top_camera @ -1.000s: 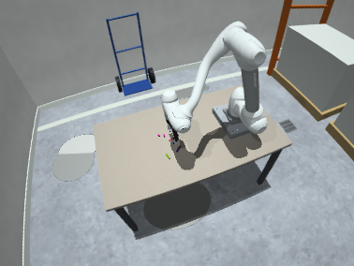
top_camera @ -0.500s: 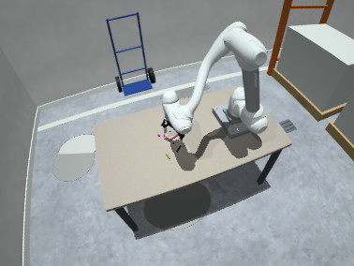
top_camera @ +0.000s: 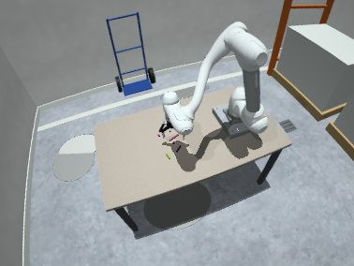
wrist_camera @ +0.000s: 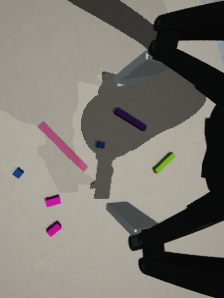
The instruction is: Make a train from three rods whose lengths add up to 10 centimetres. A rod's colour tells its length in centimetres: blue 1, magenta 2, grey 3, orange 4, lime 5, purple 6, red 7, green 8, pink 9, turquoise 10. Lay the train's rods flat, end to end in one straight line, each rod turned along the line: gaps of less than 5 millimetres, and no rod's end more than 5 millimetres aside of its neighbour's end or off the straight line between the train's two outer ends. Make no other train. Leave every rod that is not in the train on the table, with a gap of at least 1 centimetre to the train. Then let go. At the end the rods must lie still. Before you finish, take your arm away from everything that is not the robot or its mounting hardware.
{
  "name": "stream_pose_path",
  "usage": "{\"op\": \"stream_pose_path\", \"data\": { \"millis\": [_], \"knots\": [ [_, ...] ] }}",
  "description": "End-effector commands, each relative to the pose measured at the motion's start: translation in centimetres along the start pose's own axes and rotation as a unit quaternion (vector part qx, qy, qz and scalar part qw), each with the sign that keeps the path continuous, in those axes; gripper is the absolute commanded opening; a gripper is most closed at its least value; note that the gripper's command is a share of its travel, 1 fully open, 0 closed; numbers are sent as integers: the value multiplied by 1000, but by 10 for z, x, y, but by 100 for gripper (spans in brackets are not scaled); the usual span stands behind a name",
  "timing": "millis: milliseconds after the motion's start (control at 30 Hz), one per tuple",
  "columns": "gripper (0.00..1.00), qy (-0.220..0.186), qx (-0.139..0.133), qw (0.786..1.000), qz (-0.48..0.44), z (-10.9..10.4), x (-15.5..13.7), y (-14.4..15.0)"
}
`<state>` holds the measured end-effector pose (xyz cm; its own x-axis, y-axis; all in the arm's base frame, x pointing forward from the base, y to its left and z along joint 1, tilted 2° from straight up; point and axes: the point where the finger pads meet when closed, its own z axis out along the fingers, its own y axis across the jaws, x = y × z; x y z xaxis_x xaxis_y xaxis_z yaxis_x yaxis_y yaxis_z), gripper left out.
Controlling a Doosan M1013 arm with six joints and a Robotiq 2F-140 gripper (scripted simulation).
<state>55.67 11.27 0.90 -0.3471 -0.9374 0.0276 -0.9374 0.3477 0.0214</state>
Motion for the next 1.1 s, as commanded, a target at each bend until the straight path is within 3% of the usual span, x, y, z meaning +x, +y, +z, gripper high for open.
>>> {"op": "stream_pose_path", "data": {
  "millis": [0,367,1067],
  "knots": [
    [100,-6,-3,996,-83,0,-2,1],
    [100,-7,-3,974,-228,0,-7,4],
    [100,-7,-2,973,-232,0,-7,4]
  ]
}}
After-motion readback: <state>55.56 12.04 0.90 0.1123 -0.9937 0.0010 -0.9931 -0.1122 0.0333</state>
